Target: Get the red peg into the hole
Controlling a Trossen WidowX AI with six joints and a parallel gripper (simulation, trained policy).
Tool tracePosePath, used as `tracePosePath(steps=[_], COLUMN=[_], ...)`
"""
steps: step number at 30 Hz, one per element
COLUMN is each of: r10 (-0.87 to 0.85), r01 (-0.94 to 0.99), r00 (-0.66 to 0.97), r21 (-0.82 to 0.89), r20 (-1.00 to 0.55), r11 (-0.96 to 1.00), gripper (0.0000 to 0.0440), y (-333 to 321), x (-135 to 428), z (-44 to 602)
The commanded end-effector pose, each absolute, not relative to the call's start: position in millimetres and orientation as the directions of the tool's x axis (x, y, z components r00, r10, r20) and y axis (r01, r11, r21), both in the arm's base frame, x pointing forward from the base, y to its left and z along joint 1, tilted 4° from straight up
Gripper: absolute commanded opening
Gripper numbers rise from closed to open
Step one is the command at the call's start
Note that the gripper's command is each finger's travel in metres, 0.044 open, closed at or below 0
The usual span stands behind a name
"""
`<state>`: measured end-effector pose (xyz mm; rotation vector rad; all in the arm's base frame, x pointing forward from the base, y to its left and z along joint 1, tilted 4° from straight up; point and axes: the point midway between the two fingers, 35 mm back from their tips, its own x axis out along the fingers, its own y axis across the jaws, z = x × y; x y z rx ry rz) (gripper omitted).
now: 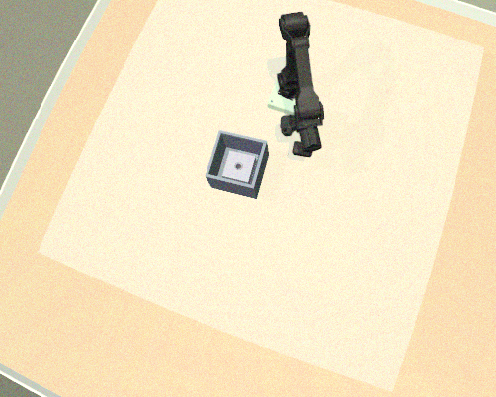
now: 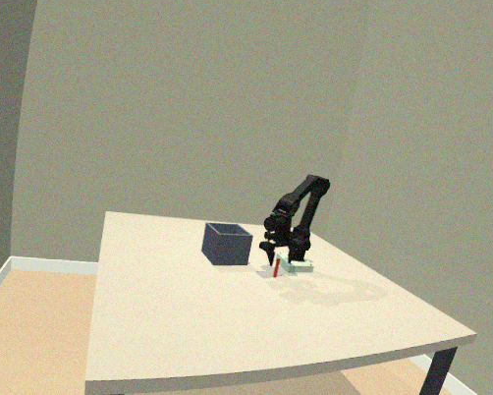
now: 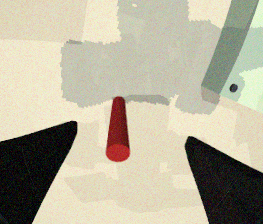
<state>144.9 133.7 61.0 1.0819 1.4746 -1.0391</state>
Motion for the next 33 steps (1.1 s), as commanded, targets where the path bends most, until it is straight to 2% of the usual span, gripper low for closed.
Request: tracePosePath(steps=[1,5,18,19,33], r10=[0.106,0.105,0.116,0.118,0.256], r01=[0.967,0.965,0.948,0.947,0.943], r00=[-0.109,-0.099,-0.068,-0.067,0.062], r21=[-0.080,-0.070,-0.028,-0.025,0.140], r20=[-0.988,-0.990,-0.991,-0.991,-0.965], r11=[0.241,0.253,0.316,0.322,0.301], gripper=[0.0413,0.0338,0.0010,0.0000,0.0000], y=[132.5,133.8,142.8,143.5,158.5], x=[144.8,146.8,161.5,162.2,188.6], z=[52.2,44.8,37.9,38.5,93.8])
